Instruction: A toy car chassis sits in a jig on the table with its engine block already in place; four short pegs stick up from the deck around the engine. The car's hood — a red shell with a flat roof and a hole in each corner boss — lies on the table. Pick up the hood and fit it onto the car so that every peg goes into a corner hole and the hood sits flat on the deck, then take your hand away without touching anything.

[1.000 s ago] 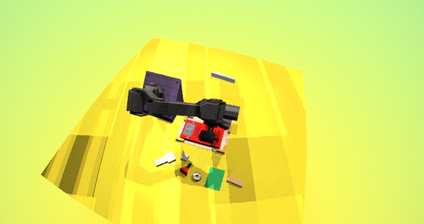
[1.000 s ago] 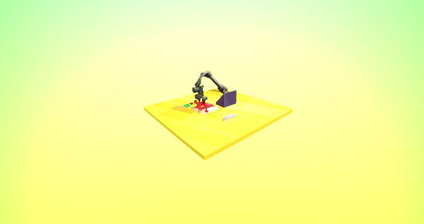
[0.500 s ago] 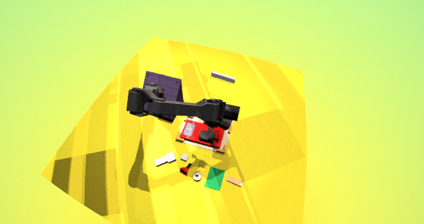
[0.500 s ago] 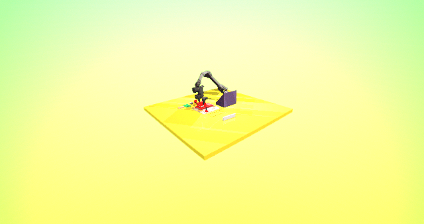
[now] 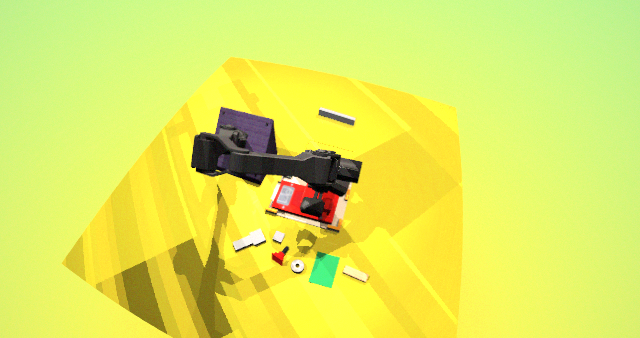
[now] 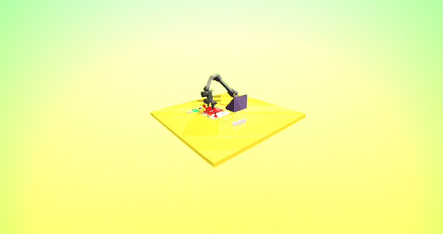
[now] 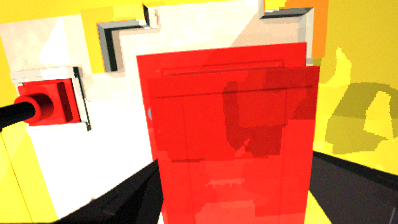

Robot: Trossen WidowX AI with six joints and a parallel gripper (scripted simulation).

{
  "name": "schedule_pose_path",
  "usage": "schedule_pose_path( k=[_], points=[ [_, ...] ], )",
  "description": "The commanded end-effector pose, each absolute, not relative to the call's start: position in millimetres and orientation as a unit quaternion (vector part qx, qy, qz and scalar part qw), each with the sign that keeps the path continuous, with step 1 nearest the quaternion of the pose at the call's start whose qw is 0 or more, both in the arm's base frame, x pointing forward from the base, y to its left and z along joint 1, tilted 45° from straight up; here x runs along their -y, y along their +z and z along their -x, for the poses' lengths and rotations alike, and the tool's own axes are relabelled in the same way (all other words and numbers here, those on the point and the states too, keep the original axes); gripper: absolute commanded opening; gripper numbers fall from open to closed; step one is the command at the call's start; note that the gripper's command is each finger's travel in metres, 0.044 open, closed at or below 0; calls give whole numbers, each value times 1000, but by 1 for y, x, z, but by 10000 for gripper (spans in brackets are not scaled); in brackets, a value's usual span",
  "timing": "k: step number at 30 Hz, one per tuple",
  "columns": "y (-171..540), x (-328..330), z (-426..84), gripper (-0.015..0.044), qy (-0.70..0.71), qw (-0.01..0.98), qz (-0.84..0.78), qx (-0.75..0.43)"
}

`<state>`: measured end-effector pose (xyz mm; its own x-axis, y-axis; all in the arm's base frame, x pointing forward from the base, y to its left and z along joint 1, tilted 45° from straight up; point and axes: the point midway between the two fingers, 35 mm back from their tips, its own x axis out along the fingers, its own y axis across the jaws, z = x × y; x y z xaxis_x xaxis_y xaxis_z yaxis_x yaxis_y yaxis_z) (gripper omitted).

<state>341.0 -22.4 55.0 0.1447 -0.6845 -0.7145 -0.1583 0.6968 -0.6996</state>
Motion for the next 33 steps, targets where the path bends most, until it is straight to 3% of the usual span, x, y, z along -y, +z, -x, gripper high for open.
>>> schedule_pose_path(
  k=[1,33],
  points=[
    [54,24,-341,0,-194,676,341,-624],
    [45,33,-343,0,-194,676,341,-624]
  ],
)
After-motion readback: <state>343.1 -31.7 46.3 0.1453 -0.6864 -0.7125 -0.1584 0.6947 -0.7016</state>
